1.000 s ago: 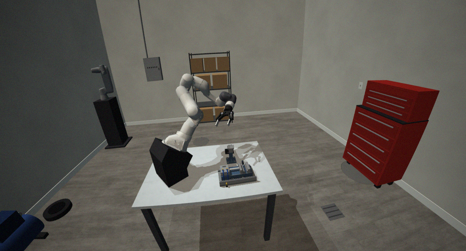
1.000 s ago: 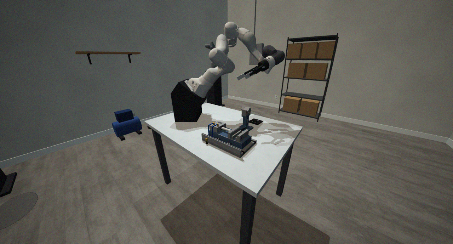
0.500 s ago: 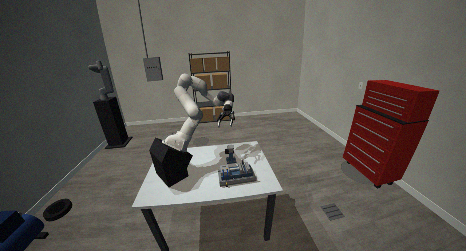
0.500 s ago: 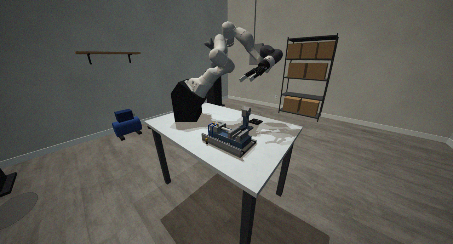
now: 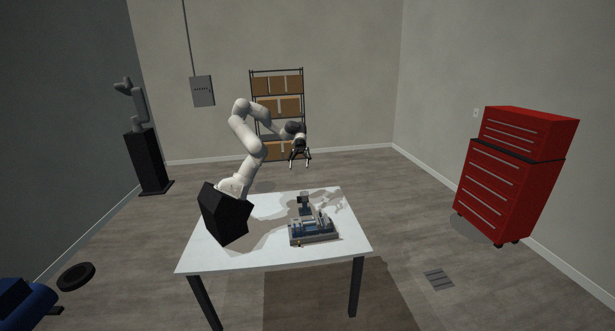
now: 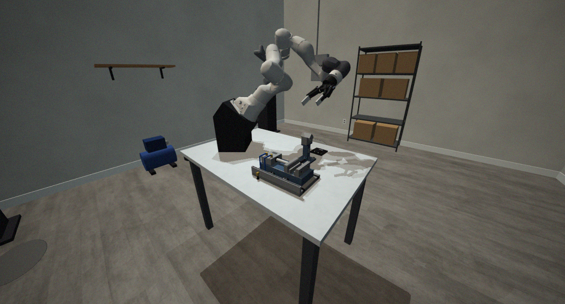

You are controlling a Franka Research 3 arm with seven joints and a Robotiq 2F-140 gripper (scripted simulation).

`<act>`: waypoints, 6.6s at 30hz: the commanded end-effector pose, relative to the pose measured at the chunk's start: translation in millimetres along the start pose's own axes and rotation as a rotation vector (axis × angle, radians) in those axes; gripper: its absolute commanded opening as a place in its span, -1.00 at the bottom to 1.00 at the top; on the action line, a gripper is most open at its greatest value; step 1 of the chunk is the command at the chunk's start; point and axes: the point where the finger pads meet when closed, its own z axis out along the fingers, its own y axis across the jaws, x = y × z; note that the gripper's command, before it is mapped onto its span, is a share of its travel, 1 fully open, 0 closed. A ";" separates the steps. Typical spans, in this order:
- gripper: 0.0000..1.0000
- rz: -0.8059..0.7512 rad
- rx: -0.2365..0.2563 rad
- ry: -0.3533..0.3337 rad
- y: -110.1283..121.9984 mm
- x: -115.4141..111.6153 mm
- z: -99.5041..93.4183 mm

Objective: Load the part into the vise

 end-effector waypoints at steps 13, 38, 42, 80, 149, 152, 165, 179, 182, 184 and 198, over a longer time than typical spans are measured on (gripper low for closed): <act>0.52 -0.126 -0.064 0.099 4.0 33.8 -8.7; 0.52 -0.206 -0.115 0.182 -0.4 66.4 -18.8; 0.52 -0.217 -0.121 0.193 -1.4 70.7 -20.3; 0.52 -0.255 -0.142 0.233 -6.0 86.9 -26.0; 0.52 -0.255 -0.143 0.233 -5.5 87.4 -25.0; 0.52 -0.255 -0.144 0.233 -5.2 87.5 -24.5; 0.52 -0.253 -0.145 0.231 -3.6 88.2 -21.4; 0.52 -0.253 -0.145 0.231 -2.9 89.6 -16.0; 0.52 -0.253 -0.145 0.231 -2.7 90.0 -14.3; 0.52 -0.253 -0.145 0.231 -2.5 90.4 -13.0; 0.52 -0.253 -0.145 0.231 -1.4 92.7 -3.7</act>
